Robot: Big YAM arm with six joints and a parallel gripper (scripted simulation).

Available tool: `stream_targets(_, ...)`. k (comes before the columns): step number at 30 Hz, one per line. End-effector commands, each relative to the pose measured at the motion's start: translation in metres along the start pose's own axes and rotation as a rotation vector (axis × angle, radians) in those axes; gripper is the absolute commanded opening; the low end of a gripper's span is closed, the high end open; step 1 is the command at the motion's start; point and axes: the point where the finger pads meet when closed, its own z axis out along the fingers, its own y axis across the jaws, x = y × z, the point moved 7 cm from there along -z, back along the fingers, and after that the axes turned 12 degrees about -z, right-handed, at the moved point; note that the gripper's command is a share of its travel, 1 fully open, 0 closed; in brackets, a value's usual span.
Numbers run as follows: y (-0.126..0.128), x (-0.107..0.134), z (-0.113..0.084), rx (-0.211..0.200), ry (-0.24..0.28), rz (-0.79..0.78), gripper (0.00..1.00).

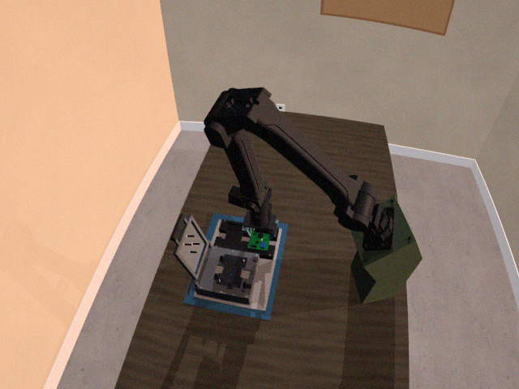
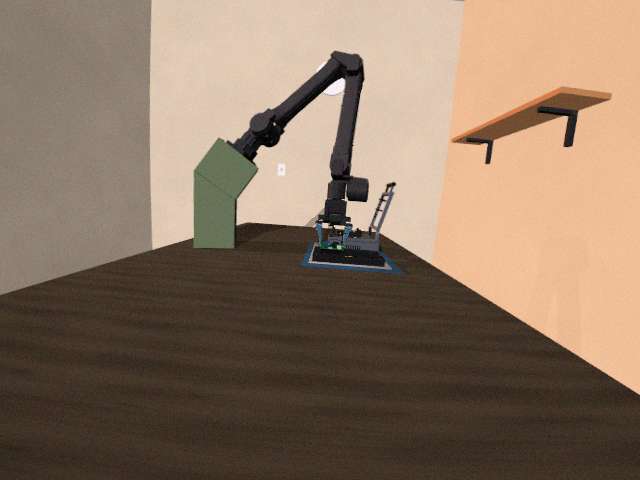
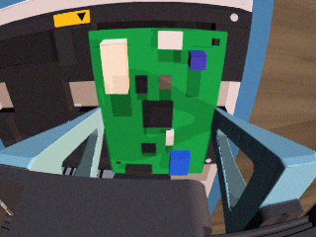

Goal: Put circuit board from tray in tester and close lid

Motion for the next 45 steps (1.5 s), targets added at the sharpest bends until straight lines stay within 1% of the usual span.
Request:
stream_targets(1,0.005,-0.008,-0.013,-0.017,-0.016,0.000,0.72)
stream_targets(8,0.003,-0.007,-0.022,-0.015,-0.015,0.000,0.72)
stream_targets(10,0.003,-0.007,-0.022,-0.015,-0.015,0.000,0.72)
stream_targets(25,0.001,-0.006,-0.062,-0.014,-0.015,0.000,0.72)
stream_targets(27,0.001,-0.006,-0.062,-0.014,-0.015,0.000,0.72)
stream_targets(33,0.001,-0.006,-0.075,-0.014,-0.015,-0.001,0.72)
stream_targets(39,0.003,-0.007,-0.081,-0.017,-0.018,-0.002,0.72)
stream_targets(45,0.004,-0.006,-0.081,-0.018,-0.016,-0.004,0.72)
